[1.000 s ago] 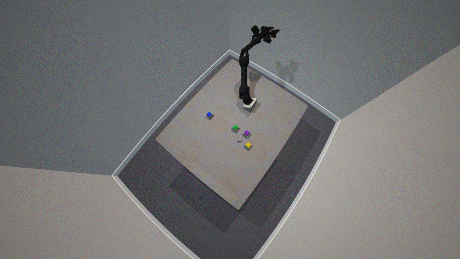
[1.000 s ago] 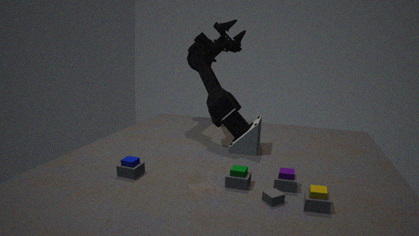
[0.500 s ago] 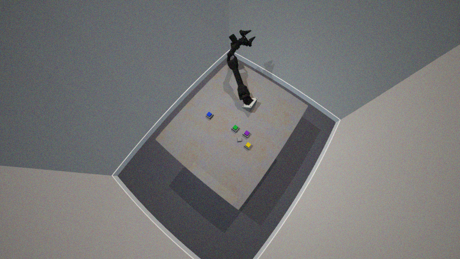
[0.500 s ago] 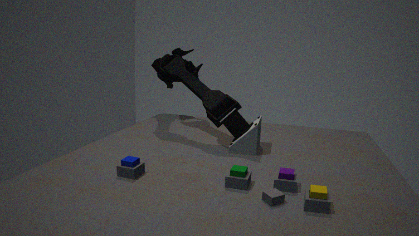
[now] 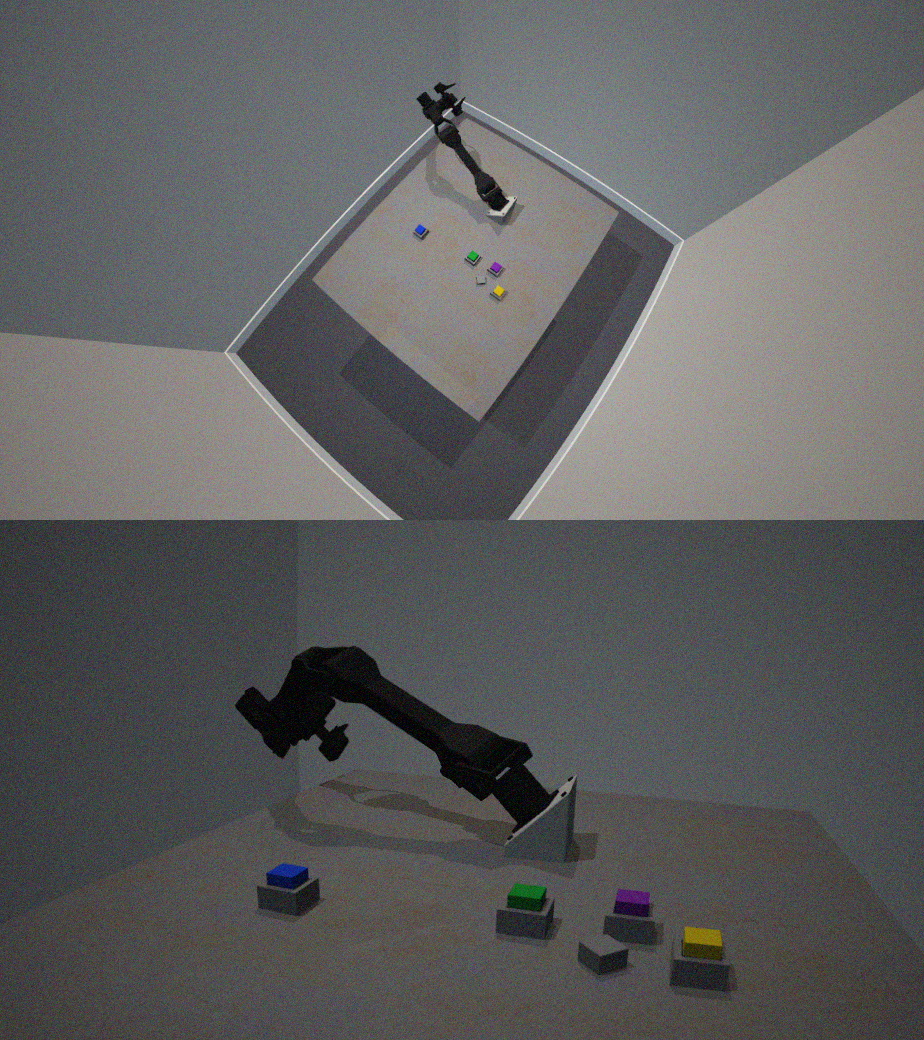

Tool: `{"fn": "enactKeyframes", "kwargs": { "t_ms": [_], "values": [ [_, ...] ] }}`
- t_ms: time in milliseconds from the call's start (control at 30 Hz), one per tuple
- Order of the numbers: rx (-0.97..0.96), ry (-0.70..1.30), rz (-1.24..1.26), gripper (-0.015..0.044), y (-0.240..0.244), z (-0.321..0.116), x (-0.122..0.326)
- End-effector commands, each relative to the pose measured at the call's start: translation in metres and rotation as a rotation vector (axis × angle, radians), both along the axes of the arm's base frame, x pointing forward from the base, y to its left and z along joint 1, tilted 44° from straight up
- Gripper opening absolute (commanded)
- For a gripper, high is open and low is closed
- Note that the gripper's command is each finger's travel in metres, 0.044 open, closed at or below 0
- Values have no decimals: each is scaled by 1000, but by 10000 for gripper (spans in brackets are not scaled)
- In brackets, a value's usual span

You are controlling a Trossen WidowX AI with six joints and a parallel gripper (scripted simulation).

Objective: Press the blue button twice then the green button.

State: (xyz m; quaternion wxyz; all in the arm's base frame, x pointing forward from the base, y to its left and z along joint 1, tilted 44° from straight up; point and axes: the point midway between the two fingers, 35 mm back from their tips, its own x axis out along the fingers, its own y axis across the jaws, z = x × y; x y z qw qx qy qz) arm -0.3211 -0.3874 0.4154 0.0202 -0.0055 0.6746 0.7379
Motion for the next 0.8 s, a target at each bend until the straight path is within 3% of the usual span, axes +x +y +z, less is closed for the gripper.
{"fn": "enactKeyframes", "kwargs": {
  "t_ms": [0, 367, 767],
  "values": [
    [148, -3, 197, 400, -29, 10, 66],
    [541, 116, 719, 400, -63, 21, 250],
    [954, 498, 1260, 400, -23, 12, 452]
  ]
}}
